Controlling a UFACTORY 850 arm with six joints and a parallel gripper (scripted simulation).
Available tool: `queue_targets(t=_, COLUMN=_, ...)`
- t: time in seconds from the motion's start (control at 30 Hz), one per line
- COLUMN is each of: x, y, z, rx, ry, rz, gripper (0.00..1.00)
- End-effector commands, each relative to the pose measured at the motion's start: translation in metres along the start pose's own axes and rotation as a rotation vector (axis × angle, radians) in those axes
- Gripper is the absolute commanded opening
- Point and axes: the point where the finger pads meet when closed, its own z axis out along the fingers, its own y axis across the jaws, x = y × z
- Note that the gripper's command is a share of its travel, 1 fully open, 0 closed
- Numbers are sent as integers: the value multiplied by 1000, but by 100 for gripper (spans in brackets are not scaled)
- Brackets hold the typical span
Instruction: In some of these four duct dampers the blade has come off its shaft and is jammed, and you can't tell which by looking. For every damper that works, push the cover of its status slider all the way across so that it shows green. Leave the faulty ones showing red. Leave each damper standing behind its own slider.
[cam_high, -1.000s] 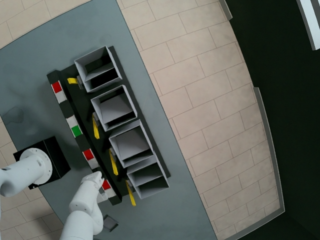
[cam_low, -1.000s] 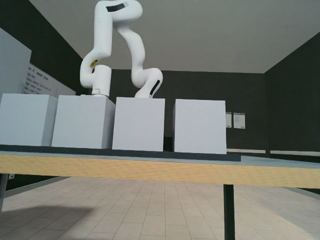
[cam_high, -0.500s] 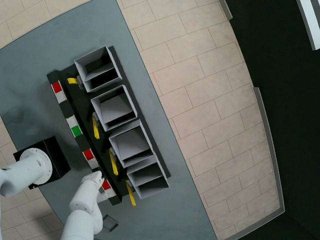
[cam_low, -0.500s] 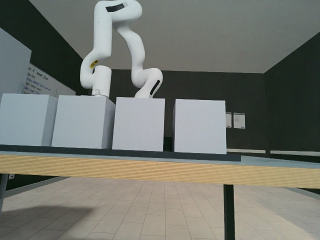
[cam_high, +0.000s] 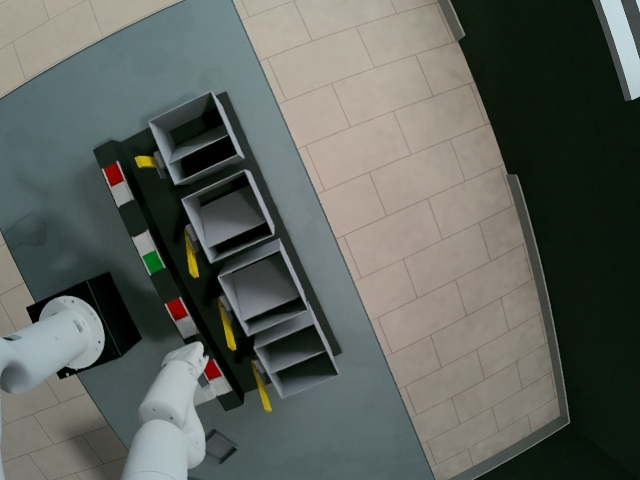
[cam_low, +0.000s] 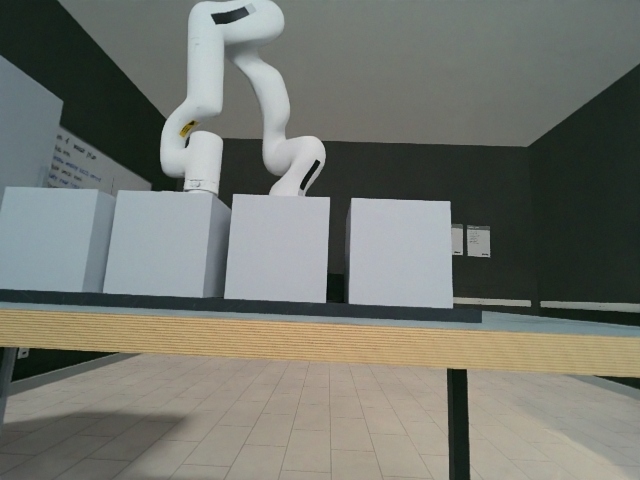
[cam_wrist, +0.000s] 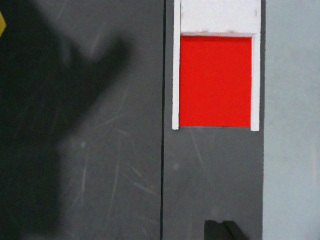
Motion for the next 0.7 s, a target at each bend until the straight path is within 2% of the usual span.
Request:
queue_targets(t=0.0, x=0, y=0, z=1, rx=1, ry=1, rz=0, gripper=0)
queue_targets(t=0.67, x=0, y=0, z=11, rx=1, ry=1, rz=0, gripper=0)
